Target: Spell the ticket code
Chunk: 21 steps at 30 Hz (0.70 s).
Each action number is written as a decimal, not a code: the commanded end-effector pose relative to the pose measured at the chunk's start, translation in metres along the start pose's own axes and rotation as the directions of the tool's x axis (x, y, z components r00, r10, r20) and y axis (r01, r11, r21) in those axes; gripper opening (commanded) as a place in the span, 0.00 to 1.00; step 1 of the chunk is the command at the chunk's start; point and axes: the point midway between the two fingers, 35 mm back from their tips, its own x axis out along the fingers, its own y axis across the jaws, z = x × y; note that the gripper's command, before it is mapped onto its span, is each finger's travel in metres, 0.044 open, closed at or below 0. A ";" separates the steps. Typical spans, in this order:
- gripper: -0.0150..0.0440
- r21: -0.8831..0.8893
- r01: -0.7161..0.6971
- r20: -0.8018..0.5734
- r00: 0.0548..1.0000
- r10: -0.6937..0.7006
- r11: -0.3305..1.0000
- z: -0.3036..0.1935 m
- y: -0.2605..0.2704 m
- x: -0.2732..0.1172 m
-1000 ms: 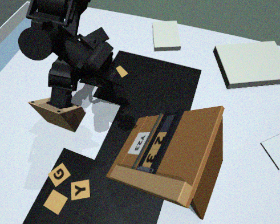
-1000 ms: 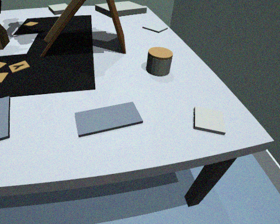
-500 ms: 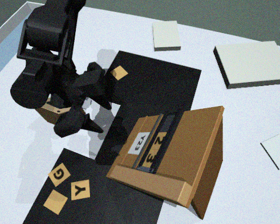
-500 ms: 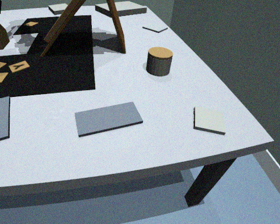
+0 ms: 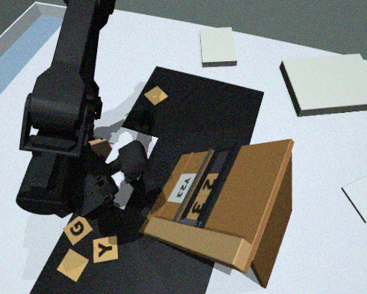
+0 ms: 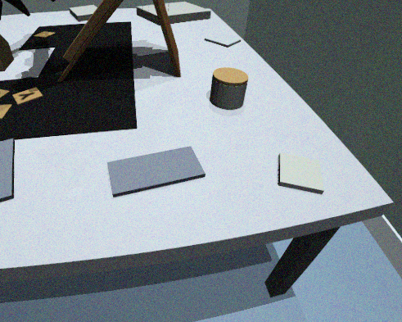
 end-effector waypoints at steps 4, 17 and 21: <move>0.83 0.843 0.220 -0.161 0.974 -0.161 0.490 0.013 -0.068 0.057; 0.83 0.944 0.232 -0.289 0.923 -0.254 -0.234 0.004 -0.120 0.100; 0.83 0.944 0.232 -0.289 0.923 -0.254 -0.234 0.006 -0.122 0.100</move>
